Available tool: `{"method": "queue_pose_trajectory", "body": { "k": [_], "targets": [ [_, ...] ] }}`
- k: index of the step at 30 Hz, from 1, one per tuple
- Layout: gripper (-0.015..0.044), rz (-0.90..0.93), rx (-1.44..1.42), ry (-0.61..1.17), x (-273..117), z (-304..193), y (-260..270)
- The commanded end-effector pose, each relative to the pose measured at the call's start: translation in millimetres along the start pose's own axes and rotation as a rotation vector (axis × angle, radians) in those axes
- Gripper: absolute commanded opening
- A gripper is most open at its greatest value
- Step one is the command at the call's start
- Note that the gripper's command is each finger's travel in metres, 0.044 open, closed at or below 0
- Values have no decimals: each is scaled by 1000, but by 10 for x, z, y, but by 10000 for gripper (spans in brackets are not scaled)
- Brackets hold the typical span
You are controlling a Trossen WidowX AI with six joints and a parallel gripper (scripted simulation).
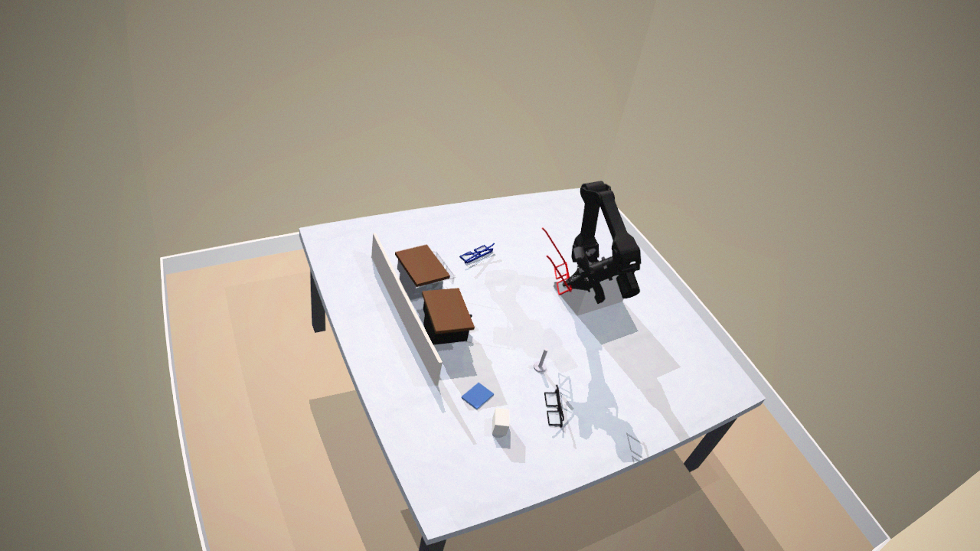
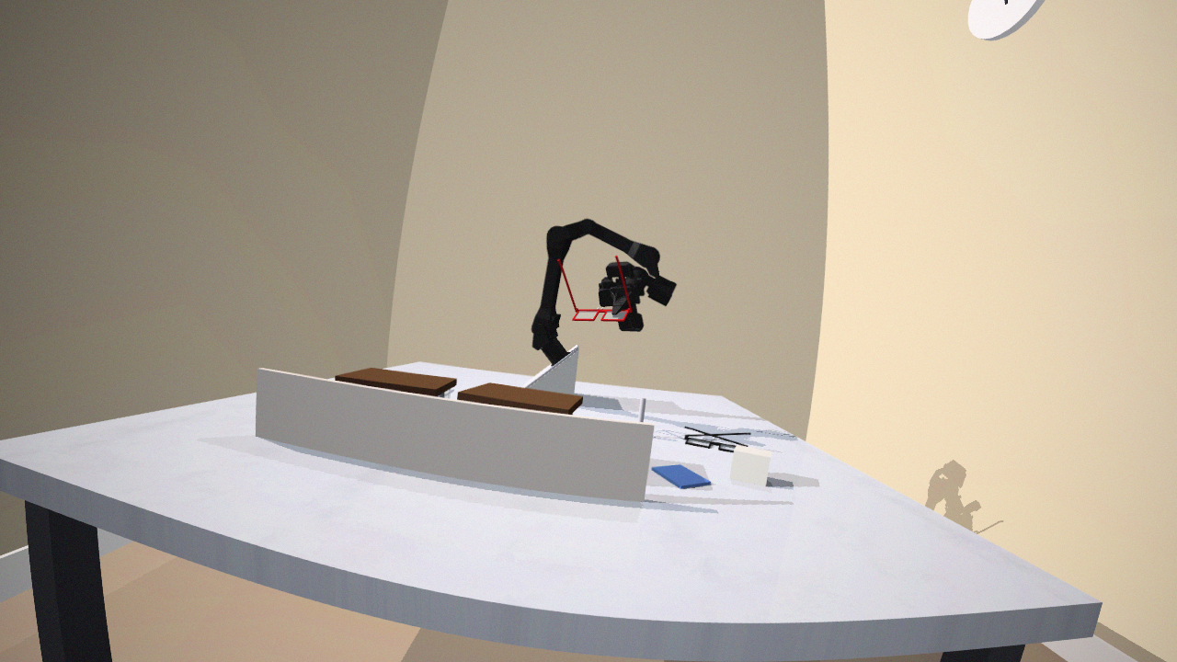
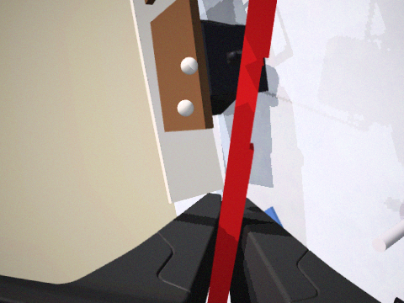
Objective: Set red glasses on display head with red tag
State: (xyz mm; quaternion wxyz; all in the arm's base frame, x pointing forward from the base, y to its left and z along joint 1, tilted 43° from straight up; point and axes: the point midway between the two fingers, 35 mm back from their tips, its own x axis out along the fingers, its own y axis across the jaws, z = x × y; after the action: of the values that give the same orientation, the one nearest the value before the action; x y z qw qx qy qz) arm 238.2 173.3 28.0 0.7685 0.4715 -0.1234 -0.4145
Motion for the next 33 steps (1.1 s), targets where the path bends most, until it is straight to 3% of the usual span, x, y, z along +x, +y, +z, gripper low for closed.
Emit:
{"method": "queue_pose_trajectory", "body": {
  "k": [1, 33],
  "targets": [
    [0, 3, -5, 1, -2, -3, 6],
    [0, -112, 1184, -213, 383, 123, -60]
  ]
}}
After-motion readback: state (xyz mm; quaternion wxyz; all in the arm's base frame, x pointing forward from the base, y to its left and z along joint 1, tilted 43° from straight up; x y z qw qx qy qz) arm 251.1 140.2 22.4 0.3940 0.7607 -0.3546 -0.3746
